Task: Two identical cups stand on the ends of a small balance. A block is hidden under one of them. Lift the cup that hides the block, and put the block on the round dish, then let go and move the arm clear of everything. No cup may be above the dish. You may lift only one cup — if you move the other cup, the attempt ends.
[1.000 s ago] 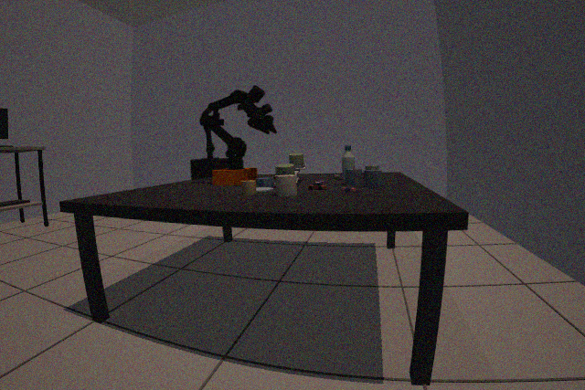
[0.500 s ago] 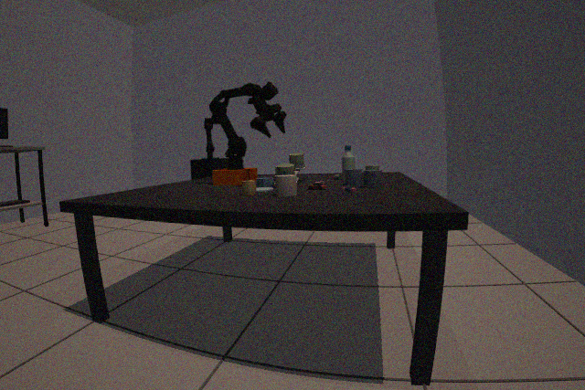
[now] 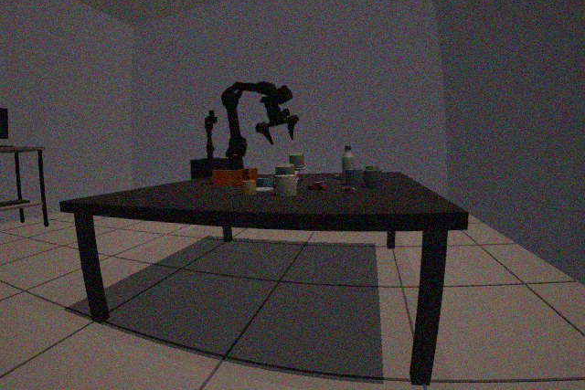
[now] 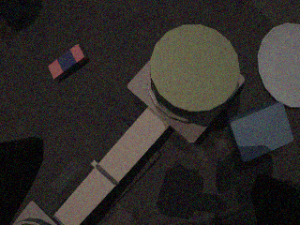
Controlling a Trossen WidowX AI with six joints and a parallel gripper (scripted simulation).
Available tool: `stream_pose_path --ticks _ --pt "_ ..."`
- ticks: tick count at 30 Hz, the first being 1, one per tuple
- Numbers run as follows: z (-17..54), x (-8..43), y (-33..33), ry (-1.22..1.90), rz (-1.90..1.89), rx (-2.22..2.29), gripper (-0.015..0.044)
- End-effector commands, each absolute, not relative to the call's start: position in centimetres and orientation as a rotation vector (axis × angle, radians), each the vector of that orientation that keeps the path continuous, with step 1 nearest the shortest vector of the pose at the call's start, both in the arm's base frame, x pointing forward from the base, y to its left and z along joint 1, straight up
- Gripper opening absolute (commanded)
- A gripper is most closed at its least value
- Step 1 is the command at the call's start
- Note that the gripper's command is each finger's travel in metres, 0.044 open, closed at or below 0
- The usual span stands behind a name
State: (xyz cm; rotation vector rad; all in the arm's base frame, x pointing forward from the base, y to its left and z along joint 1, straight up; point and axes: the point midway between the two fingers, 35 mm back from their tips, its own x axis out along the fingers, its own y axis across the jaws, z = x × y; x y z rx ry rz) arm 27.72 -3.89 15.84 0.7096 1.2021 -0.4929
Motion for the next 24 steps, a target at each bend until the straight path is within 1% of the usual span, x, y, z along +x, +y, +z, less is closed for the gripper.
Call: stream_pose_path --ticks 1,14,24 --pt "14.3 29.0 -5.0 1.235 -0.624 0.802 0.044" --pt "9.7 31.9 -7.6 1.283 -0.977 1.012 0.044" --pt "9.0 32.0 -7.7 1.285 -0.995 1.021 0.044"
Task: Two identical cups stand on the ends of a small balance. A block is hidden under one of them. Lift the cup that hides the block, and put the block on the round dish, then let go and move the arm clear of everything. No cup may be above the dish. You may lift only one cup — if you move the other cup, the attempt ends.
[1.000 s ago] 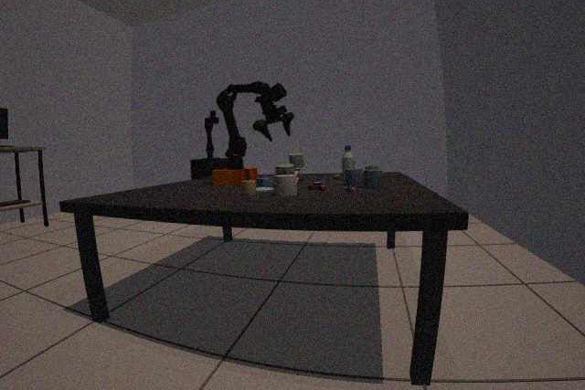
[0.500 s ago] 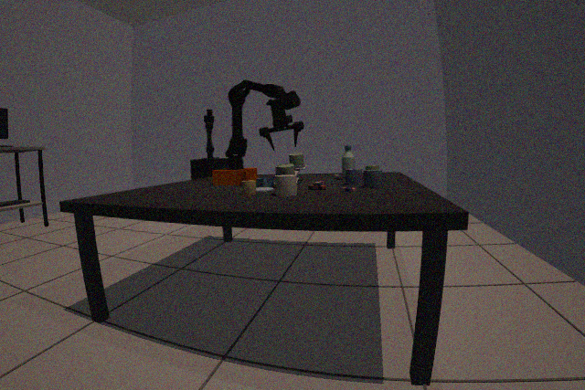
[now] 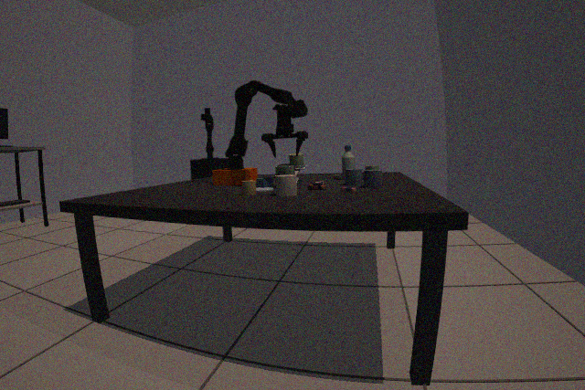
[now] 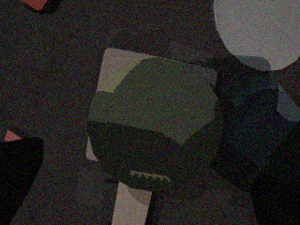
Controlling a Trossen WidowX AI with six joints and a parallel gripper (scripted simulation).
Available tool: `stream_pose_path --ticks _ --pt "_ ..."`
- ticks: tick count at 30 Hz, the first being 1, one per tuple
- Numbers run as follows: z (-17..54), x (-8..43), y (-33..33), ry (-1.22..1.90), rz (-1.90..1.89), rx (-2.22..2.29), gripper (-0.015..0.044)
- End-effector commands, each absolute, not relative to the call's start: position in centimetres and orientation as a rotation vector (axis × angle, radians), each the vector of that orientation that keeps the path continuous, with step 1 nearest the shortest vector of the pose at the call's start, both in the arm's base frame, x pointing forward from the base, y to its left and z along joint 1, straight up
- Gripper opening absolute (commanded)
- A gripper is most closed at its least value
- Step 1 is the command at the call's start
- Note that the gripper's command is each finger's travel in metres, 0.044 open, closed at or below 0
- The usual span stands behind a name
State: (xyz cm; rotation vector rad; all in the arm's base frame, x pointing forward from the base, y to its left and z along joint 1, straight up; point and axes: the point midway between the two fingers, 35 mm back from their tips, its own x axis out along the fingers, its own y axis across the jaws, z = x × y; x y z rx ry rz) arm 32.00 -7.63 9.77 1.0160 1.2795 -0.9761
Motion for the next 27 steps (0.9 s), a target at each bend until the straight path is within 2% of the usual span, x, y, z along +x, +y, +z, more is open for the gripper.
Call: stream_pose_path --ticks 1,27 --pt "8.4 32.1 -7.7 1.285 -0.995 1.021 0.044" --pt "4.9 32.3 -7.8 1.285 -0.995 1.021 0.044"
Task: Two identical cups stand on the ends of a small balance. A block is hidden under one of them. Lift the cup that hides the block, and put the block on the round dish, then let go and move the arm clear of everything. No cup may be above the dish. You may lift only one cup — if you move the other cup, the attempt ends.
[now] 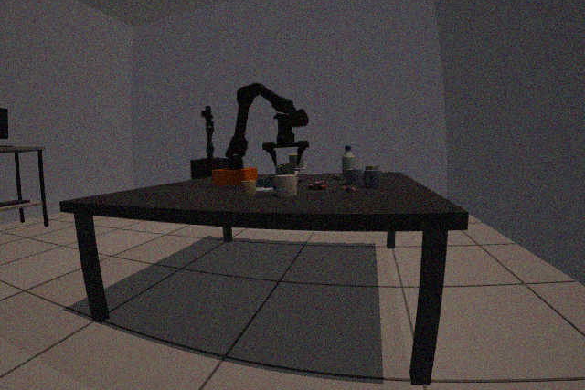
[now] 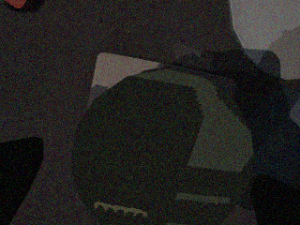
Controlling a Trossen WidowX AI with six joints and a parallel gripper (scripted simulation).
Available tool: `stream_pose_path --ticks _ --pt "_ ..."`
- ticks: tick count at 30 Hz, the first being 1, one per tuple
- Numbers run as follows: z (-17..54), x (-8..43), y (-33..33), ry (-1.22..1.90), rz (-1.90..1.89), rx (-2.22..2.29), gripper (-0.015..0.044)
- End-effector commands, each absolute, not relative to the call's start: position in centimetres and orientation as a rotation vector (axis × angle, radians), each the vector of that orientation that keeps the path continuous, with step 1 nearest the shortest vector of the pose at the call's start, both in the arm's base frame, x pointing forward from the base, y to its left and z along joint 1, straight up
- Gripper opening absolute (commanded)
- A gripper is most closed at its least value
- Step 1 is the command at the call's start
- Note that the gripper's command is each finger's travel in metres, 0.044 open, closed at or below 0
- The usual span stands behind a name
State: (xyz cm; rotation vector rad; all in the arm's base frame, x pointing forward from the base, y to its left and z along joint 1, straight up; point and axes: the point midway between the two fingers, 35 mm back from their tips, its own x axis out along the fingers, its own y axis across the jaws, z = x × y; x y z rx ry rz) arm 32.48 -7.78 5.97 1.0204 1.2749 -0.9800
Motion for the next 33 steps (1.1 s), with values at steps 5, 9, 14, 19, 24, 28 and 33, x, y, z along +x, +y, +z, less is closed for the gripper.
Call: stream_pose_path --ticks 5,9,14,19,24,28,33 --pt "4.1 32.3 -7.8 1.285 -0.995 1.021 0.044" --pt "3.5 32.3 -7.8 1.285 -0.995 1.021 0.044" --pt "2.7 32.3 -7.8 1.285 -0.995 1.021 0.044" --pt "1.9 32.3 -7.8 1.286 -0.995 1.021 0.044" --pt "1.8 32.2 -7.8 1.286 -0.995 1.021 0.0387" --pt "1.8 32.2 -7.8 1.286 -0.995 1.021 0.0361" --pt "1.8 32.2 -7.8 1.286 -0.995 1.021 0.0327"
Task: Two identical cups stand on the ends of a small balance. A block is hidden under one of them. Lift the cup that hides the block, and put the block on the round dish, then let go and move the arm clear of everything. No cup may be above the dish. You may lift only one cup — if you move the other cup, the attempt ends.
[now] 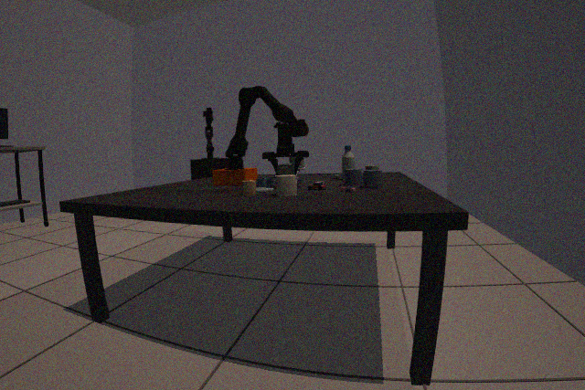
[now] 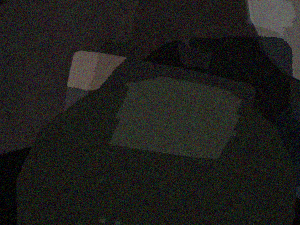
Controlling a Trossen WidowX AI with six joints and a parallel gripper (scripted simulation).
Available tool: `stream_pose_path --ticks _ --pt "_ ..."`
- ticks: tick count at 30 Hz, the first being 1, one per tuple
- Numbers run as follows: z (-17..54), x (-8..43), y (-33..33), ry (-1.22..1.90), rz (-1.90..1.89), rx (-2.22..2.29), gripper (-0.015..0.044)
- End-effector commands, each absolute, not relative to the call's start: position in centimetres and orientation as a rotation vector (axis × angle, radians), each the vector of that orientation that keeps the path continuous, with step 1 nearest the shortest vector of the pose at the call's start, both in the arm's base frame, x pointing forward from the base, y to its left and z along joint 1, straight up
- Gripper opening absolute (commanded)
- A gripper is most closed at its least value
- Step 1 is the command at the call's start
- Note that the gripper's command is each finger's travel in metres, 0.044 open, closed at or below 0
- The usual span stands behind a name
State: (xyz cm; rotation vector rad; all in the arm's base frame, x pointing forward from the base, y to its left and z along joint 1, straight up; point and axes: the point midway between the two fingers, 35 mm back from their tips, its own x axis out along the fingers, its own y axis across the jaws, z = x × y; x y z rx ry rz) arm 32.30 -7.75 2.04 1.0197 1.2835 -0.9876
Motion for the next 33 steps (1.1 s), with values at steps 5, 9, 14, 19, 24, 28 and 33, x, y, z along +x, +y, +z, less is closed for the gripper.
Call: stream_pose_path --ticks 5,9,14,19,24,28,33 --pt "1.8 32.3 -7.8 1.286 -0.995 1.021 0.0255" --pt "2.1 32.3 -7.8 1.285 -0.995 1.021 0.015" --pt "2.7 32.4 -7.8 1.285 -0.995 1.021 0.0019" --pt "3.3 32.5 -7.8 1.285 -0.995 1.021 0.0" --pt "3.9 32.6 -7.9 1.285 -0.994 1.021 0.0" --pt "4.4 32.7 -7.9 1.285 -0.994 1.021 0.0" --pt "5.1 32.7 -7.9 1.285 -0.994 1.021 0.0"
